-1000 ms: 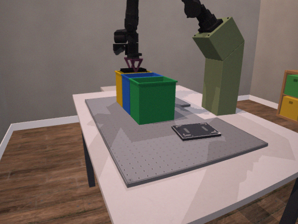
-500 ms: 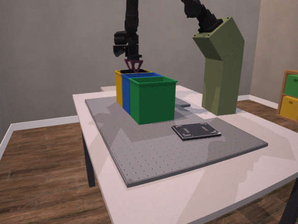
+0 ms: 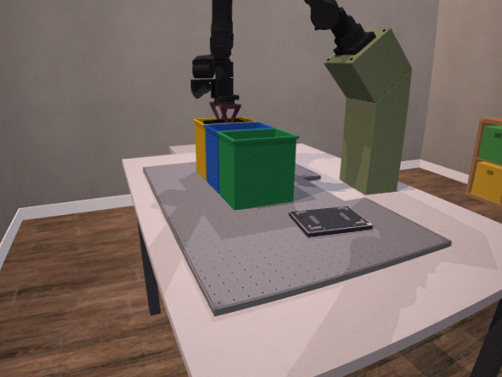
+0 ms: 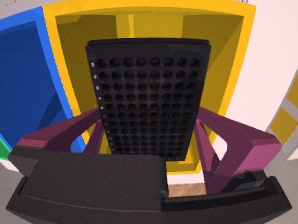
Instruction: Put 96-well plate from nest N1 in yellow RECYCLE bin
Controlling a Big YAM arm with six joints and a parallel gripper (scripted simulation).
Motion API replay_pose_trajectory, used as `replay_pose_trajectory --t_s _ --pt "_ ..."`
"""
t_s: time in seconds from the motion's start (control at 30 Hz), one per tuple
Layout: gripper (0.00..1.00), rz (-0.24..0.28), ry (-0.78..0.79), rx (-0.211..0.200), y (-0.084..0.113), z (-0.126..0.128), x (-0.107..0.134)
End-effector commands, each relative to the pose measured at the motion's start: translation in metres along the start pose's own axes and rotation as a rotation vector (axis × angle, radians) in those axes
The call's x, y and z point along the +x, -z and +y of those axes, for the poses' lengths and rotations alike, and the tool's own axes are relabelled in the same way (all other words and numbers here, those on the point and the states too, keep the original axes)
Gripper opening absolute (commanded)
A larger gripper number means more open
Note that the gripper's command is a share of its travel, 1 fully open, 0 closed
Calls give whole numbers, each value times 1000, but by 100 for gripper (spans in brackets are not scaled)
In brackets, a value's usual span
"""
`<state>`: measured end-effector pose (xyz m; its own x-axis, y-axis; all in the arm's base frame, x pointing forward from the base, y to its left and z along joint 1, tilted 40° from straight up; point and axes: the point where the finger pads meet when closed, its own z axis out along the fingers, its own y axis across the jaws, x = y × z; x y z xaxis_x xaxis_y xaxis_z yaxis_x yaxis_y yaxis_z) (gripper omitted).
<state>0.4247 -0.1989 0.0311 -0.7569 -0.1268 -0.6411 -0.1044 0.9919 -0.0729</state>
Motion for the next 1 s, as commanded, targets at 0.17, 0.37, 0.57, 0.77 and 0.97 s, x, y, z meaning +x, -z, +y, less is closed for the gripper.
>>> replay_pose_trajectory --t_s 0.17,0.37,0.57,0.77,0.97 --pt "0 -12 3 10 2 -4 -6" --pt "0 -12 3 10 2 -4 -6" --pt "99 -12 3 10 2 -4 -6" --pt "99 -12 3 10 2 -4 -6" --pt "99 -12 3 10 2 -4 -6"
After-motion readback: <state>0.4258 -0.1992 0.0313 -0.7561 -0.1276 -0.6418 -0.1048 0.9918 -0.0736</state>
